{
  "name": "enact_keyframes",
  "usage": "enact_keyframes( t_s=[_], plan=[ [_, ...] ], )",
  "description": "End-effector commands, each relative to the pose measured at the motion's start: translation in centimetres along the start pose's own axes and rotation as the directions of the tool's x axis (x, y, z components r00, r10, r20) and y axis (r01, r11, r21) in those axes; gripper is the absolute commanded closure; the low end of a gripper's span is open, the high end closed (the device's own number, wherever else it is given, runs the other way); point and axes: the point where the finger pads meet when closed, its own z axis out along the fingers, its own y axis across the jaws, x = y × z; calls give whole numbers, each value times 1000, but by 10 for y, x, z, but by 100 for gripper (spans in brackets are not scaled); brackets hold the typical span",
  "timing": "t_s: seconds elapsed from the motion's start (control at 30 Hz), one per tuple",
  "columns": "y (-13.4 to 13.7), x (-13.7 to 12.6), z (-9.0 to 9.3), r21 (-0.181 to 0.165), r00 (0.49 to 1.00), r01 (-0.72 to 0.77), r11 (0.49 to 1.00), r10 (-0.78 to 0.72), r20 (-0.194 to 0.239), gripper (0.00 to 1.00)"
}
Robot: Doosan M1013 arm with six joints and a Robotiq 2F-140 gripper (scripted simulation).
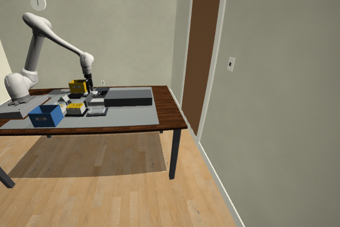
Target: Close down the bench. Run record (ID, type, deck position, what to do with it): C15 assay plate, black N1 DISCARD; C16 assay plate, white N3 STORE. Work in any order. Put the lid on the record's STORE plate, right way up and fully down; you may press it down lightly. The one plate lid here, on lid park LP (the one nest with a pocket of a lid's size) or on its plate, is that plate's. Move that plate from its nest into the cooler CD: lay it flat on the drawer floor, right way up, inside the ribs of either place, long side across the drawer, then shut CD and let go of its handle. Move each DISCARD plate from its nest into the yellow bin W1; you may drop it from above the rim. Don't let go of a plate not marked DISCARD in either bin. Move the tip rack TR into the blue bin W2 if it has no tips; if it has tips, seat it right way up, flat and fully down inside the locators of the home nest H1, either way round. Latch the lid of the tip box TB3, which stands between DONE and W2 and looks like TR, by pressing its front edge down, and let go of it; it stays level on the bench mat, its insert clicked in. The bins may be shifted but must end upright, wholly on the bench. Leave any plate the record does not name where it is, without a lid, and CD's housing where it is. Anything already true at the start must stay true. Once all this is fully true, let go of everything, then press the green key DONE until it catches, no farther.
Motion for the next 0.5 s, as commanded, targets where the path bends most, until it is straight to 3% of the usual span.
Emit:
enact_keyframes(
  t_s=[0.0,0.47],
  plan=[
    [0,0,0,0,1000,0,1000,0,0,100],
    [0,0,-2,0,1000,0,1000,0,0,100]
  ],
)
